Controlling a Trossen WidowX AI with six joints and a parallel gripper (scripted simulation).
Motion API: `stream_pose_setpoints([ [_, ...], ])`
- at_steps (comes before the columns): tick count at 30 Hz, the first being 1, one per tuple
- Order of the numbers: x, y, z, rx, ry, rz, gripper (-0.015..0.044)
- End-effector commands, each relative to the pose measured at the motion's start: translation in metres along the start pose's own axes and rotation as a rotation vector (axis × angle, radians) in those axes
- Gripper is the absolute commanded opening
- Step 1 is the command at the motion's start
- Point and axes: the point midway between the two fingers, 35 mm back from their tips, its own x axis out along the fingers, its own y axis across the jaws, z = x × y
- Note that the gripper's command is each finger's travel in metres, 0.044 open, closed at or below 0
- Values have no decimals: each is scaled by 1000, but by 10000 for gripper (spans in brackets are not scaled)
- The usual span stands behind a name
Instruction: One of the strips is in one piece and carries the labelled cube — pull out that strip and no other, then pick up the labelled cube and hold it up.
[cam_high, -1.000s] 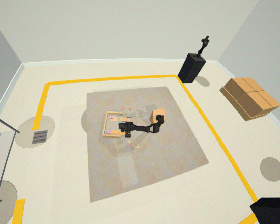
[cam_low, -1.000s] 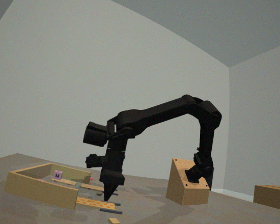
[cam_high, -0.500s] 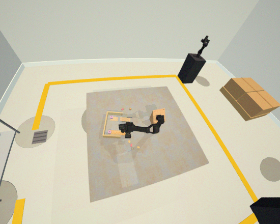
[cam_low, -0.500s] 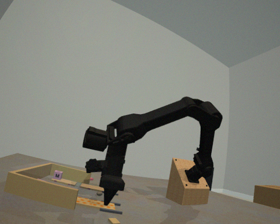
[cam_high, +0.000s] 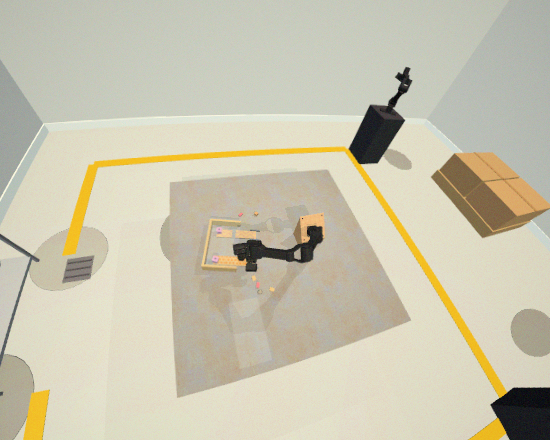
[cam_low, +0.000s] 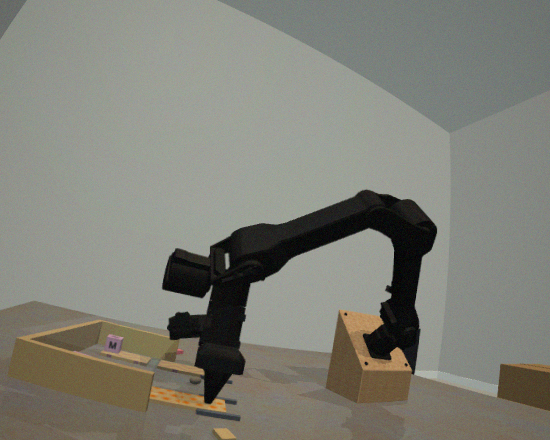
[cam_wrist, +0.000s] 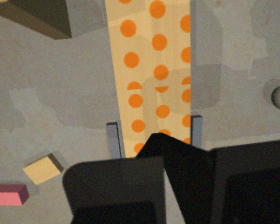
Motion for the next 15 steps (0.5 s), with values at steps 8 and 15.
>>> stream_pose_setpoints([
  [8, 2, 0, 0, 2, 0, 3, 0],
  [15, 2, 0, 0, 2, 0, 3, 0],
])
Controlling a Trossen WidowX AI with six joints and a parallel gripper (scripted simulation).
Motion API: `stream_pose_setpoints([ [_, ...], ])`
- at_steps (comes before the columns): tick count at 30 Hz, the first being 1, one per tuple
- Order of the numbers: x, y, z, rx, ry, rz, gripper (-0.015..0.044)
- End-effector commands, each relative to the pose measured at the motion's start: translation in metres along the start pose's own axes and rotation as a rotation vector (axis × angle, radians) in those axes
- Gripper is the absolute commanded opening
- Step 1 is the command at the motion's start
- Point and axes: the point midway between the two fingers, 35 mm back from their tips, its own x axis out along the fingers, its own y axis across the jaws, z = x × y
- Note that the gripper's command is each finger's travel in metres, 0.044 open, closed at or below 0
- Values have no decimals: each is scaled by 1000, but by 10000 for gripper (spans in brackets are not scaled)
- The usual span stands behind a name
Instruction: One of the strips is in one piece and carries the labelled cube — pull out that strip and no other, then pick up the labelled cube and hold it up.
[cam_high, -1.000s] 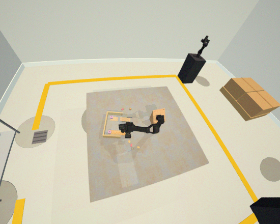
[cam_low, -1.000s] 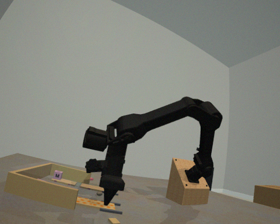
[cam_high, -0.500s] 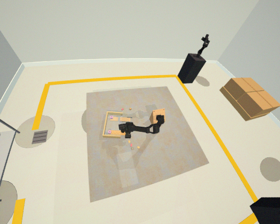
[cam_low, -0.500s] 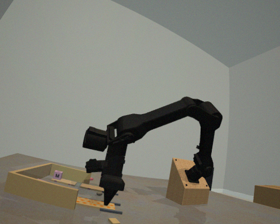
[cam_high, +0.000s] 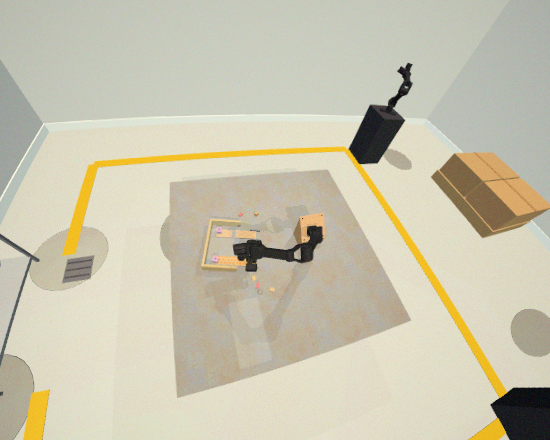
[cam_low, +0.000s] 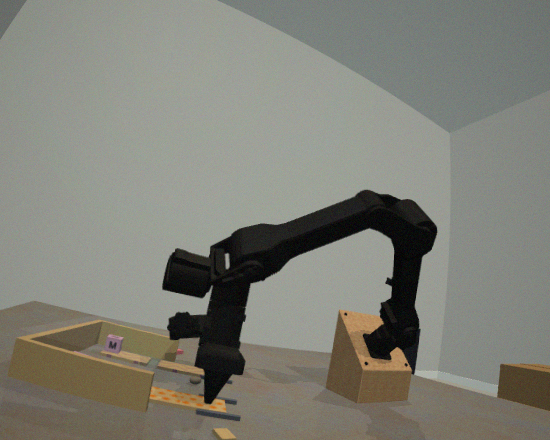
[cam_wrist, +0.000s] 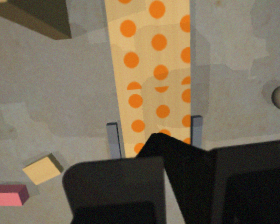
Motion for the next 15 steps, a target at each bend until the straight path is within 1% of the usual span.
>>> stream_pose_setpoints([
  [1, 2, 1, 0, -1, 0, 2, 0],
  [15, 2, 0, -21, 0, 1, 2, 0],
])
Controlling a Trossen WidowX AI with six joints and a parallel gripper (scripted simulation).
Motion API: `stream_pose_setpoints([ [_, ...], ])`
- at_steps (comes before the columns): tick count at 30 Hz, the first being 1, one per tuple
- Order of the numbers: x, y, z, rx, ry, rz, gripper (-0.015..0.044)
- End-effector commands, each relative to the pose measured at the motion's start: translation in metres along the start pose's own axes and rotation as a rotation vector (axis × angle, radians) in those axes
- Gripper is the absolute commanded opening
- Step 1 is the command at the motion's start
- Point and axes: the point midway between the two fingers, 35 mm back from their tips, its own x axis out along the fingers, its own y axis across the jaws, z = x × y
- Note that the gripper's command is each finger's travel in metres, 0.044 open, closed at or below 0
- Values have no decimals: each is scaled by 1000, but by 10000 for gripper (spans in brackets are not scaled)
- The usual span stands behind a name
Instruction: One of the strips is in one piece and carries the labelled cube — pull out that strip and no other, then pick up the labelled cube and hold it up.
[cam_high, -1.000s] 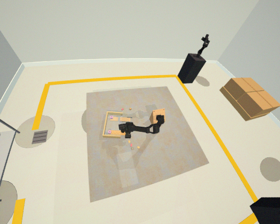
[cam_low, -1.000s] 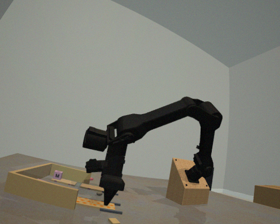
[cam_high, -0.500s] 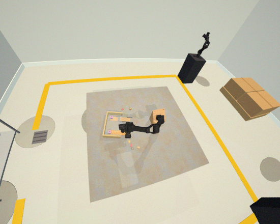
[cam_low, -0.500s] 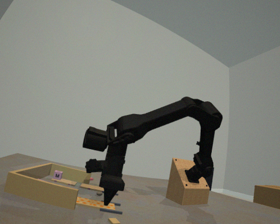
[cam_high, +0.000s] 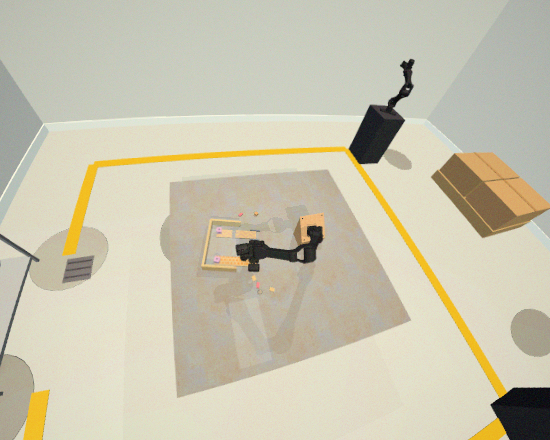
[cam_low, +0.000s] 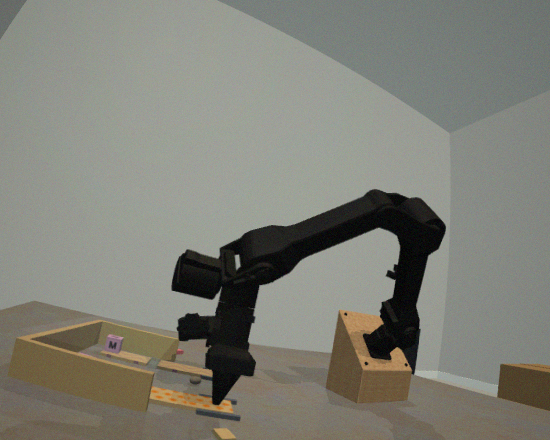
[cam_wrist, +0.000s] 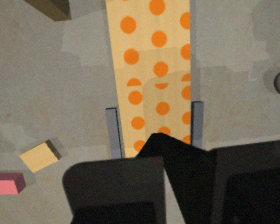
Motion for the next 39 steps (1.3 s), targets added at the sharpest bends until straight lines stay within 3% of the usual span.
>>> stream_pose_setpoints([
  [1, 3, 0, -10, 6, 11, 0, 0],
  [39, 5, 0, -68, 9, 14, 0, 0],
])
